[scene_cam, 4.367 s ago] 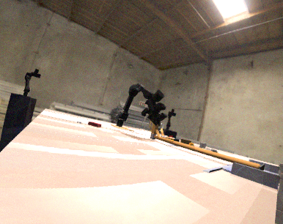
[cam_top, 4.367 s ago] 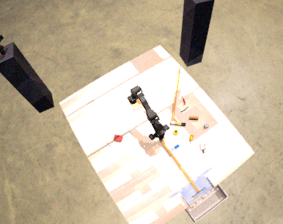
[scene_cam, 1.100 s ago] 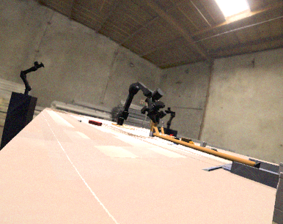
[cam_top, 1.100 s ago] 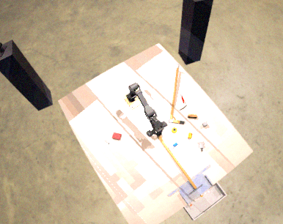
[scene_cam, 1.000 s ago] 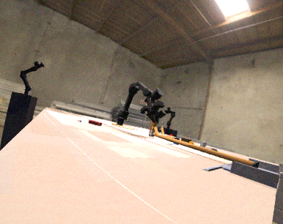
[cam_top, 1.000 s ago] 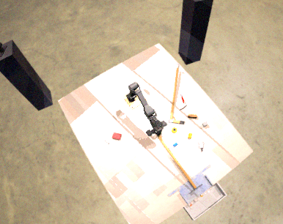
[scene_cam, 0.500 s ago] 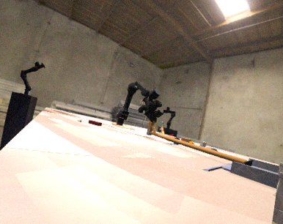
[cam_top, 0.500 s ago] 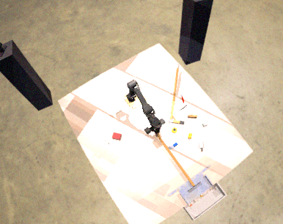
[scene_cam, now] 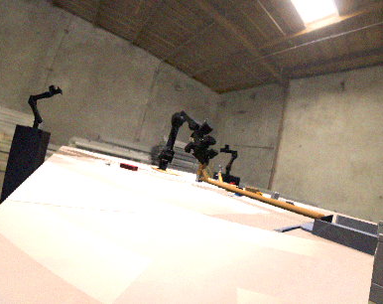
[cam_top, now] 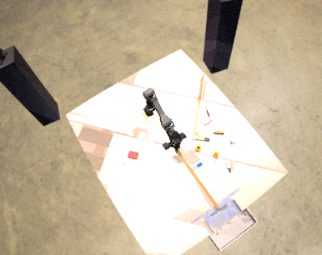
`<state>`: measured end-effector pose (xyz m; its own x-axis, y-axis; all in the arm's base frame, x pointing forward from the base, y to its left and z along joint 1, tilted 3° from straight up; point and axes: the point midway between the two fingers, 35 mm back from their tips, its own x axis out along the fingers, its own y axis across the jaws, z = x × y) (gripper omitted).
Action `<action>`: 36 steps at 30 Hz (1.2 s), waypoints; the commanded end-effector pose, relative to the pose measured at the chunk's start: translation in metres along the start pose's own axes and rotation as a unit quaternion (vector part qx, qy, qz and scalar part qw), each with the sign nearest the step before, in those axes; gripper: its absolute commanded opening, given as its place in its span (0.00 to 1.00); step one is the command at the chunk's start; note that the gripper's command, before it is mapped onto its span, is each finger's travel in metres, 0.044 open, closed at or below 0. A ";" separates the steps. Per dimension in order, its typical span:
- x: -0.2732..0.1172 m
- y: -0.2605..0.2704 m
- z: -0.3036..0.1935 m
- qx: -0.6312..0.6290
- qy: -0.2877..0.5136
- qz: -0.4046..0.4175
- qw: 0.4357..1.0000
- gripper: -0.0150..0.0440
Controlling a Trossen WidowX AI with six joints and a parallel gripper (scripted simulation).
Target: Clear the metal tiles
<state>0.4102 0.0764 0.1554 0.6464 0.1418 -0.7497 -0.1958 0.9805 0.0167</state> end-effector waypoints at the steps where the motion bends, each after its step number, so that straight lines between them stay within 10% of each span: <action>1: -0.010 0.001 0.000 -0.002 -0.012 0.002 1.000 0.25; 36: -0.036 0.001 -0.051 -0.001 -0.012 0.002 1.000 0.25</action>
<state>0.3537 0.0659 0.1436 0.6470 0.1417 -0.7492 -0.1949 0.9807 0.0172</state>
